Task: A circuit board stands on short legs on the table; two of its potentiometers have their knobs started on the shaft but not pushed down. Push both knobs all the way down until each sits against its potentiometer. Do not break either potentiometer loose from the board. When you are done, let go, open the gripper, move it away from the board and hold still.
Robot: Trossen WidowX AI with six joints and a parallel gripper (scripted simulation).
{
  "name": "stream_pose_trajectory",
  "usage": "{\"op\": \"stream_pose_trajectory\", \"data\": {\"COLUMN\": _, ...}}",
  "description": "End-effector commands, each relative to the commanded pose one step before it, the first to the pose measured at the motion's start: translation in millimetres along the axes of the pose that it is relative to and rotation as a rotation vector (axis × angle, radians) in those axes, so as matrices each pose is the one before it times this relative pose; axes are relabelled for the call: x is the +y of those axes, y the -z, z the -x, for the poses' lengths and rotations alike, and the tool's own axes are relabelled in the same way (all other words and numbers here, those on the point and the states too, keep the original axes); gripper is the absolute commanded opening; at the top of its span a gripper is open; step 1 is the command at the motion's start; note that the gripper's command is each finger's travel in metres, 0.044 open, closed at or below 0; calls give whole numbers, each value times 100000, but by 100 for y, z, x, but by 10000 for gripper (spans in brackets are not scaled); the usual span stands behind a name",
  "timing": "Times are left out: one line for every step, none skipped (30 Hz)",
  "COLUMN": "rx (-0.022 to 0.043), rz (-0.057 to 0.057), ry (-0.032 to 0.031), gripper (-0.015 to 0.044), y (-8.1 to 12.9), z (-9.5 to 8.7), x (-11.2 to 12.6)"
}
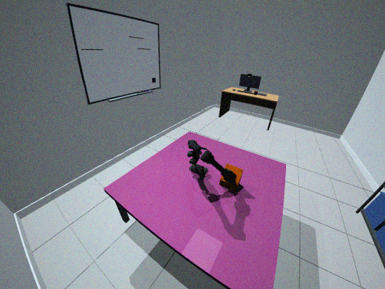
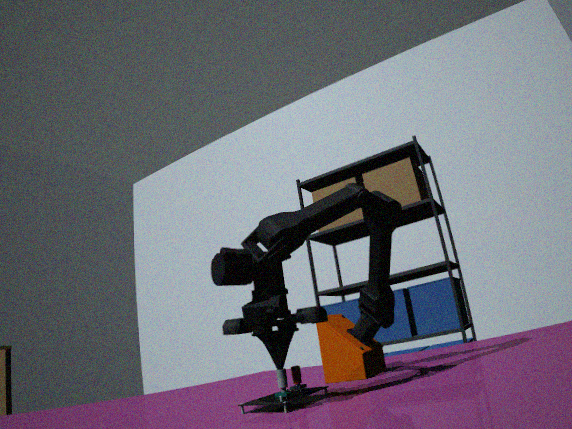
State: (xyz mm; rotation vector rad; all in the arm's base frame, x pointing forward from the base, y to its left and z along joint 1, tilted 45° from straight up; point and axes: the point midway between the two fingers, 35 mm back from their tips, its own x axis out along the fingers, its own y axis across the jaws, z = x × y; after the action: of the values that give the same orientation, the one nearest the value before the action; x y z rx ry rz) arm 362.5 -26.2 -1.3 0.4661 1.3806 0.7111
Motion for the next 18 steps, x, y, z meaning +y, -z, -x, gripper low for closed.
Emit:
{"op": "stream_pose_trajectory", "data": {"rx": 336, "rz": -139, "ry": -664, "gripper": 0, "y": 3, "z": -475, "x": 57}}
{"op": "stream_pose_trajectory", "data": {"rx": 0, "rz": 0, "ry": 0, "gripper": 0, "y": 0, "z": 0, "x": 0}}
{"op": "stream_pose_trajectory", "data": {"rx": 0, "rz": 0, "ry": 0, "gripper": 0, "y": 0, "z": 0, "x": 0}}
{"op": "stream_pose_trajectory", "data": {"rx": 0, "rz": 0, "ry": 0, "gripper": 0, "y": 0, "z": 0, "x": 0}}
{"op": "stream_pose_trajectory", "data": {"rx": 0, "rz": 0, "ry": 0, "gripper": 0, "y": 0, "z": 0, "x": 0}}
{"op": "stream_pose_trajectory", "data": {"rx": 0, "rz": 0, "ry": 0, "gripper": 0, "y": 0, "z": 0, "x": 0}}
{"op": "stream_pose_trajectory", "data": {"rx": 0, "rz": 0, "ry": 0, "gripper": 0, "y": 0, "z": 0, "x": 0}}
{"op": "stream_pose_trajectory", "data": {"rx": 0, "rz": 0, "ry": 0, "gripper": 0, "y": 0, "z": 0, "x": 0}}
{"op": "stream_pose_trajectory", "data": {"rx": 0, "rz": 0, "ry": 0, "gripper": 0, "y": 0, "z": 0, "x": 0}}
{"op": "stream_pose_trajectory", "data": {"rx": 0, "rz": 0, "ry": 0, "gripper": 0, "y": 0, "z": 0, "x": 0}}
{"op": "stream_pose_trajectory", "data": {"rx": 0, "rz": 0, "ry": 0, "gripper": 0, "y": 0, "z": 0, "x": 0}}
{"op": "stream_pose_trajectory", "data": {"rx": 0, "rz": 0, "ry": 0, "gripper": 0, "y": 0, "z": 0, "x": 0}}
{"op": "stream_pose_trajectory", "data": {"rx": 0, "rz": 0, "ry": -1, "gripper": 0, "y": 0, "z": -17, "x": 0}}
{"op": "stream_pose_trajectory", "data": {"rx": 0, "rz": 0, "ry": 2, "gripper": 0, "y": -1, "z": 27, "x": -1}}
{"op": "stream_pose_trajectory", "data": {"rx": 1, "rz": -1, "ry": 4, "gripper": 0, "y": -1, "z": 51, "x": -1}}
{"op": "stream_pose_trajectory", "data": {"rx": 1, "rz": -1, "ry": 5, "gripper": 0, "y": -2, "z": 76, "x": -2}}
{"op": "stream_pose_trajectory", "data": {"rx": 1, "rz": -1, "ry": 7, "gripper": 0, "y": -2, "z": 103, "x": -2}}
{"op": "stream_pose_trajectory", "data": {"rx": 2, "rz": -1, "ry": 7, "gripper": 0, "y": -2, "z": 120, "x": -3}}
